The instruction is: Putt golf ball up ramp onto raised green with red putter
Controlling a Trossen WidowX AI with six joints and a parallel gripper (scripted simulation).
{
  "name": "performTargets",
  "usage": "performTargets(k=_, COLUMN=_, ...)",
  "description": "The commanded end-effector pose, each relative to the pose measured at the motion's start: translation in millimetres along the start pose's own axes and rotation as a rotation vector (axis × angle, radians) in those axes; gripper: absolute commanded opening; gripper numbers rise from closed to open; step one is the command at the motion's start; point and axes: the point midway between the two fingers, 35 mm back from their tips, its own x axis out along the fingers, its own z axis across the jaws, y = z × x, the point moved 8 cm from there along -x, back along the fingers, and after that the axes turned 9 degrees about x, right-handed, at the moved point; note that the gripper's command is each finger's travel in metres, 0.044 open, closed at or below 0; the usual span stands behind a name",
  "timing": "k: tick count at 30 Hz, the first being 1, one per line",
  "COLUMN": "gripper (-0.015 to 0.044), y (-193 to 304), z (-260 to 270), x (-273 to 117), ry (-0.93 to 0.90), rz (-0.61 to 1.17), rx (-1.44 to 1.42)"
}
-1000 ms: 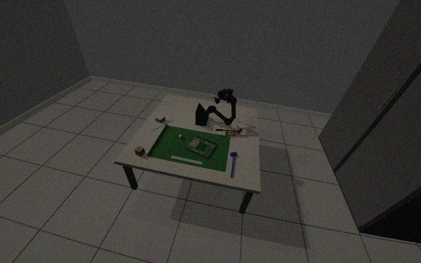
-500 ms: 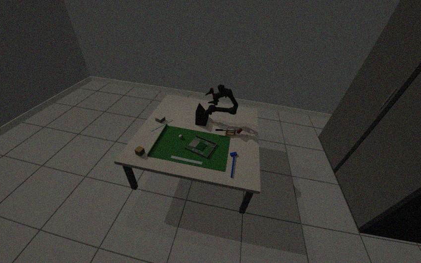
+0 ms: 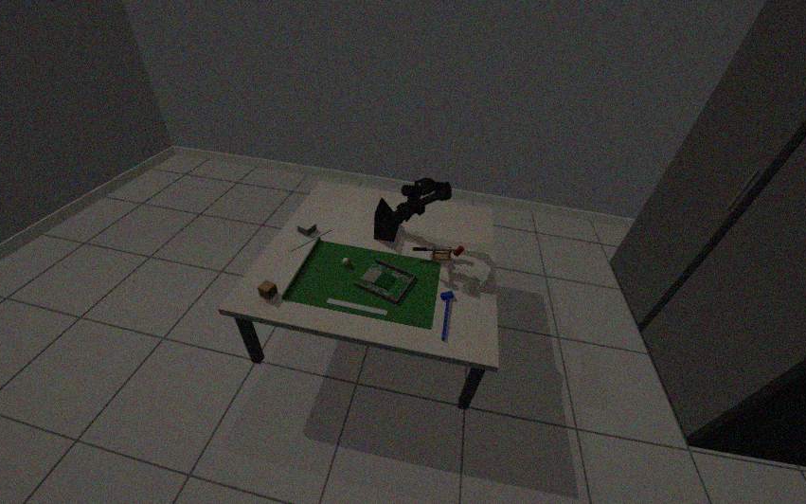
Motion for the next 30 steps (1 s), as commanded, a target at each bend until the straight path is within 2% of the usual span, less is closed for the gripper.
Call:
performTargets(k=1, gripper=0.0440, y=-39, z=-9, x=40, ry=-0.221, rz=-0.193, rx=-0.245)
performTargets(k=8, gripper=0.0440, y=-87, z=0, x=98, ry=-0.486, rz=-0.443, rx=-0.483)
performTargets(k=18, gripper=0.0440, y=-87, z=2, x=100, ry=-0.492, rz=-0.449, rx=-0.487)
performTargets(k=30, gripper=0.0440, y=-90, z=14, x=125, ry=-0.492, rz=-0.450, rx=-0.488)
